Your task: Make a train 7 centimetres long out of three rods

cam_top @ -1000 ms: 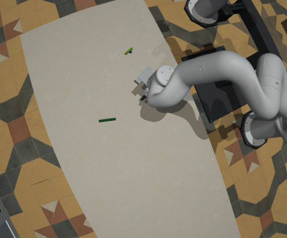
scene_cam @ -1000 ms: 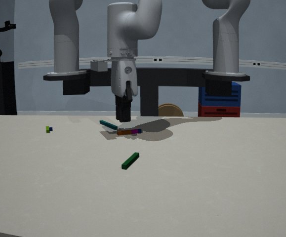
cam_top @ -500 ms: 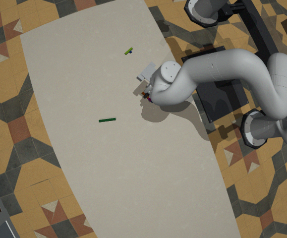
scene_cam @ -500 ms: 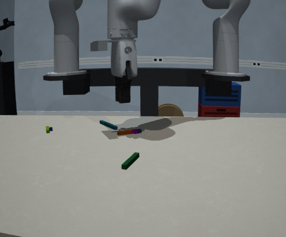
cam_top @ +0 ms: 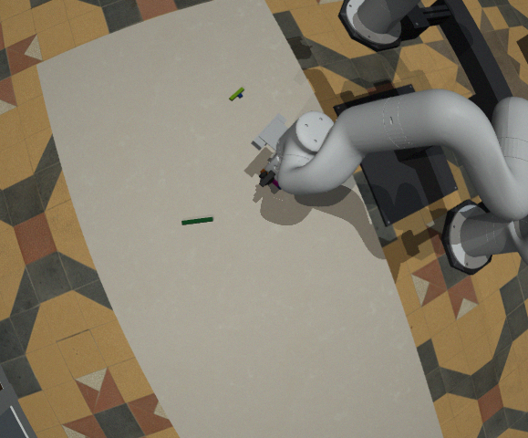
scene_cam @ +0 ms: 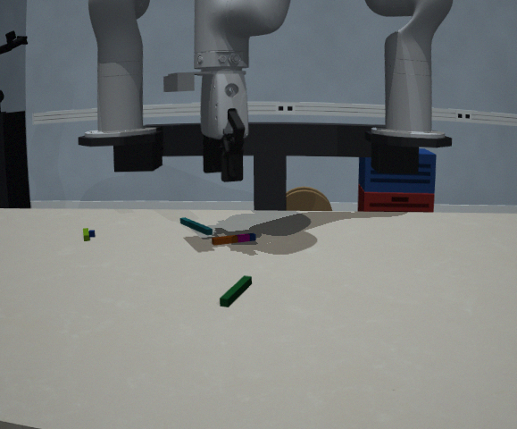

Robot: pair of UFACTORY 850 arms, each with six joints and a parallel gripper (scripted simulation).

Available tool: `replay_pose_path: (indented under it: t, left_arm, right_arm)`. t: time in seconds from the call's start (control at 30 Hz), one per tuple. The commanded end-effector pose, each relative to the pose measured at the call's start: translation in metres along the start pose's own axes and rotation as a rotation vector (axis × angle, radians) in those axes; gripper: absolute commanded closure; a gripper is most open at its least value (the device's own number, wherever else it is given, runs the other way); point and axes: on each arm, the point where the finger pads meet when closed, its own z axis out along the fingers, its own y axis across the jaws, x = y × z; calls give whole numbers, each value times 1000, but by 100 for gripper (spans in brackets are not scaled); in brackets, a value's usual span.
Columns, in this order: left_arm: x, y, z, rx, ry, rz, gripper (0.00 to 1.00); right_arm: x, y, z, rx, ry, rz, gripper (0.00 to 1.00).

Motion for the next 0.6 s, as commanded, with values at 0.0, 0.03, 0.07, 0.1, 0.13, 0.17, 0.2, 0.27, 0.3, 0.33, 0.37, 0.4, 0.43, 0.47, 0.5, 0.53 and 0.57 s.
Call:
replay_pose_path:
  t: [0.0,0.03,0.07,0.1,0.13,0.17,0.2,0.27,0.3,0.33,0.37,0.4,0.43,0.47,0.5,0.53,0.57]
  left_arm:
    - [1,0,-1,1,2,0,0]
    - [1,0,-1,1,2,0,0]
    - [1,0,-1,1,2,0,0]
    - [1,0,-1,1,2,0,0]
    - [1,0,-1,1,2,0,0]
    - [1,0,-1,1,2,0,0]
    - [1,0,-1,1,2,0,0]
    - [1,0,-1,1,2,0,0]
    - [1,0,-1,1,2,0,0]
    - [1,0,-2,1,2,0,0]
    - [1,0,-2,1,2,0,0]
    - [1,0,-4,1,2,0,0]
    - [1,0,-6,1,2,0,0]
    - [1,0,-8,1,2,0,0]
    - [1,0,-11,1,2,0,0]
    - [1,0,-14,1,2,0,0]
    - [1,0,-18,1,2,0,0]
  right_arm:
    - [0,0,-1,0,2,0,0]
    - [0,0,-1,0,2,0,0]
    - [0,0,-1,0,2,0,0]
    - [0,0,-1,0,2,0,0]
    - [0,0,-1,0,2,0,0]
    - [0,0,-1,0,2,0,0]
    - [0,0,-1,0,2,0,0]
    - [0,0,-1,0,2,0,0]
    - [0,0,-1,0,2,0,0]
    - [0,0,-1,0,2,0,0]
    - [0,0,-1,0,2,0,0]
    - [0,0,-1,0,2,0,0]
    - [0,0,-1,0,2,0,0]
    - [0,0,-1,0,2,0,0]
    - [0,0,-1,0,2,0,0]
    - [0,0,-1,0,2,0,0]
    - [0,0,-1,0,2,0,0]
